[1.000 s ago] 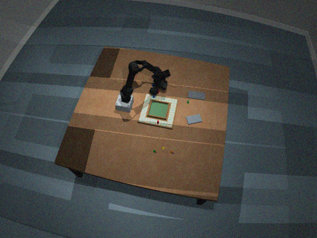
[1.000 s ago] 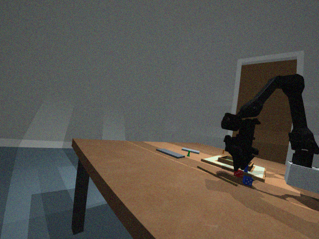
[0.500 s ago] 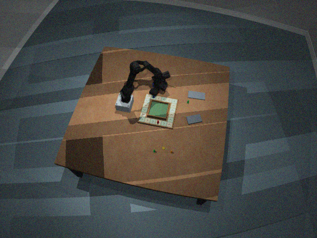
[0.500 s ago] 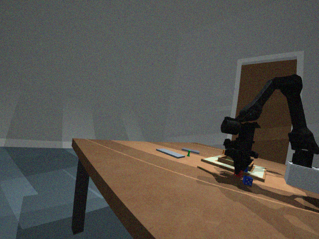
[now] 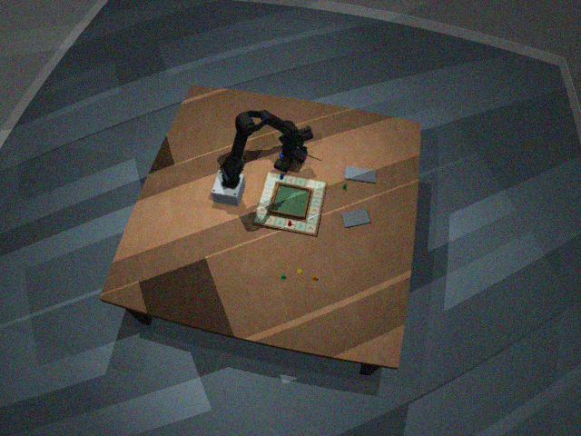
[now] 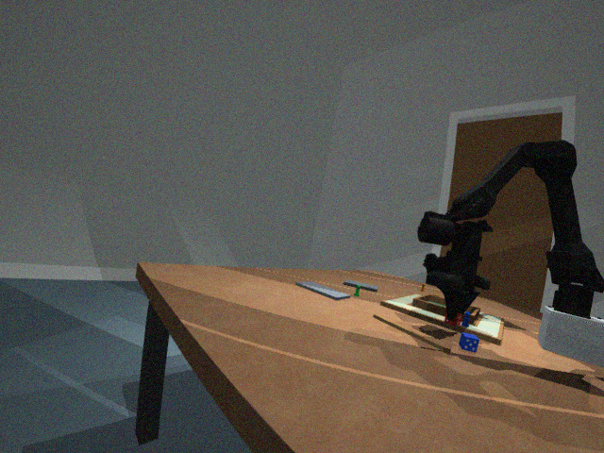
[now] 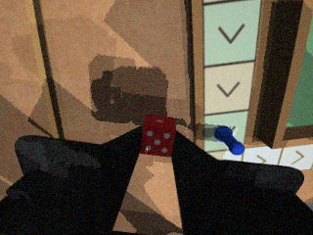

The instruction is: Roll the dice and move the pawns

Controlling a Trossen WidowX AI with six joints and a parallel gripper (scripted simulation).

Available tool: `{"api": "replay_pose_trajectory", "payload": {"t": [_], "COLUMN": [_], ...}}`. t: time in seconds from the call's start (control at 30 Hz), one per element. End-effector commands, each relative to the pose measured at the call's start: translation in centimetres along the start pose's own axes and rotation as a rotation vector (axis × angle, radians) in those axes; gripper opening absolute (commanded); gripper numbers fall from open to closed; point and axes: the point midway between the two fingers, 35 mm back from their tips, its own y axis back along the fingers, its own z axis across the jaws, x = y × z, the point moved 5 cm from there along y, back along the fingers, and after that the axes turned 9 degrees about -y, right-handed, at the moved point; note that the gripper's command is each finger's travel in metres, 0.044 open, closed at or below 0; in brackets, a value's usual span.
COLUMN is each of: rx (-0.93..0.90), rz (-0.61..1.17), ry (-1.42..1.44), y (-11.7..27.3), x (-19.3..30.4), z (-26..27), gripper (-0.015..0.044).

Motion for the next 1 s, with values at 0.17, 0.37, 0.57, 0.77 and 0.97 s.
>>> {"api": "replay_pose_trajectory", "payload": {"t": [0.17,0.37,0.57,0.77,0.97], "rx": [-0.017,-0.017,-0.022,-0.030,-0.028], "rz": [-0.012,-0.012,-0.004,0.005,-0.002], "ry": [-0.001,-0.001,0.025,0.068,0.104], "y": [6.6,9.9,9.5,8.8,8.3], "x": [-0.2,0.1,-1.1,-3.1,-5.3], "z": [0.6,0.3,-0.7,-2.4,-4.5], "gripper": [0.0000,0.0000,0.0000,0.0000,0.0000]}}
